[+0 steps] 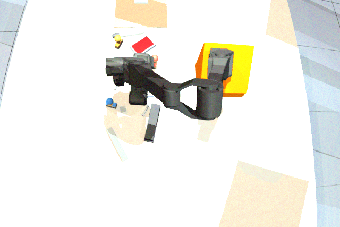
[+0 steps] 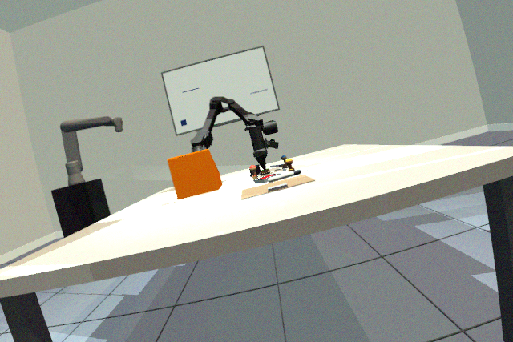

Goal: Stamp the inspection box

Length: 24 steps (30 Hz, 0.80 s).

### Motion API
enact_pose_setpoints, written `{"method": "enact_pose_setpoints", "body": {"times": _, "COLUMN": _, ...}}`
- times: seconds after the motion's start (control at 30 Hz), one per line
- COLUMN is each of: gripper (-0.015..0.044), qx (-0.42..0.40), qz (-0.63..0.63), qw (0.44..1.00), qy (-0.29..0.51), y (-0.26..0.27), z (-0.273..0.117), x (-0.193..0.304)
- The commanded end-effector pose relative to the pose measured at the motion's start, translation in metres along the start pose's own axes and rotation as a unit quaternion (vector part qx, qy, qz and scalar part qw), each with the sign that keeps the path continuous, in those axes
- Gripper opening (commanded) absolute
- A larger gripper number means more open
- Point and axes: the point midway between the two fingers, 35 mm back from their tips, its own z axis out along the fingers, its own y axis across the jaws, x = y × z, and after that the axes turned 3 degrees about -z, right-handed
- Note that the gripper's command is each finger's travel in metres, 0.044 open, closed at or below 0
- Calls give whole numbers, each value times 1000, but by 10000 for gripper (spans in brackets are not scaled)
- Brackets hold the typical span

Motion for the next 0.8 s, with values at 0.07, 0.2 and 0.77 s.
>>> {"method": "enact_pose_setpoints", "body": {"times": 0.07, "gripper": 0, "qx": -1, "qz": -3, "qw": 1000, "qy": -1, "y": 1, "z": -3, "x": -1}}
{"method": "enact_pose_setpoints", "body": {"times": 0.2, "gripper": 0, "qx": -1, "qz": -3, "qw": 1000, "qy": -1, "y": 1, "z": -5, "x": -1}}
{"method": "enact_pose_setpoints", "body": {"times": 0.77, "gripper": 0, "qx": 1, "qz": -3, "qw": 1000, "qy": -1, "y": 0, "z": -30, "x": -3}}
